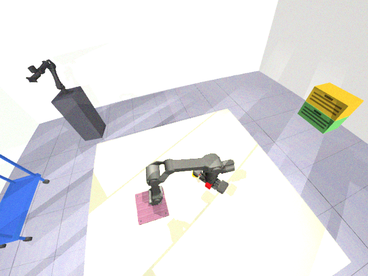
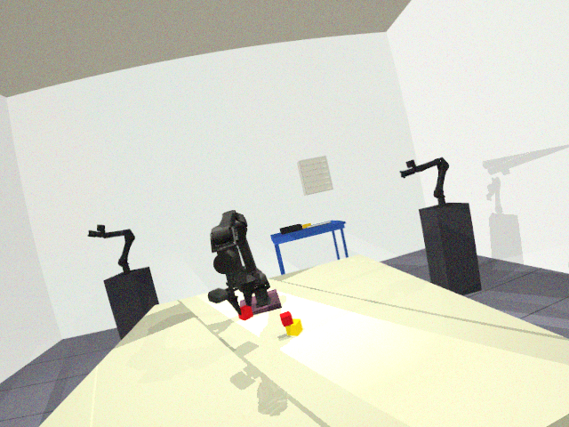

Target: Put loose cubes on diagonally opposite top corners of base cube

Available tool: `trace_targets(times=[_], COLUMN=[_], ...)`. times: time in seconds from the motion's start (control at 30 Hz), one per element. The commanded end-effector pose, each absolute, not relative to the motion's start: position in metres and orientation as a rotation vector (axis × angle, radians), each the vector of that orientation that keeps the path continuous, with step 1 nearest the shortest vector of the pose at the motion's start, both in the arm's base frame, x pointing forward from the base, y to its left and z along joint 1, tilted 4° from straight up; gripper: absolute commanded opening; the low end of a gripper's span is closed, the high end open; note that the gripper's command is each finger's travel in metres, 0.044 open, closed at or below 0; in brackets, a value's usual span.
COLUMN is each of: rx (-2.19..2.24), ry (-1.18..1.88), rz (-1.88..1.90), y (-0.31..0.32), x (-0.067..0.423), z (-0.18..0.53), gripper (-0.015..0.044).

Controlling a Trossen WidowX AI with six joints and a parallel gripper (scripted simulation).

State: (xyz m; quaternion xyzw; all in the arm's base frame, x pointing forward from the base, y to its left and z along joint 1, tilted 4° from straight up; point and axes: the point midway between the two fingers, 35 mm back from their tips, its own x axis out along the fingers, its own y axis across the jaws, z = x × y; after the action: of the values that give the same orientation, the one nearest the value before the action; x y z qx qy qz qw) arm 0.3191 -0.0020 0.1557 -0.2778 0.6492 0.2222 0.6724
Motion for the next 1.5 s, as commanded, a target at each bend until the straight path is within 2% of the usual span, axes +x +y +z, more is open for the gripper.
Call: trace_targets(times=[0.0,1.47], rx=[-0.551,0.420], ry=[1.476,1.452], rz=[0.424,-0.479], y=[0.006,0.104], x=[0.319,0.294], z=[0.155,0.145], gripper=[0.0105,0.0105])
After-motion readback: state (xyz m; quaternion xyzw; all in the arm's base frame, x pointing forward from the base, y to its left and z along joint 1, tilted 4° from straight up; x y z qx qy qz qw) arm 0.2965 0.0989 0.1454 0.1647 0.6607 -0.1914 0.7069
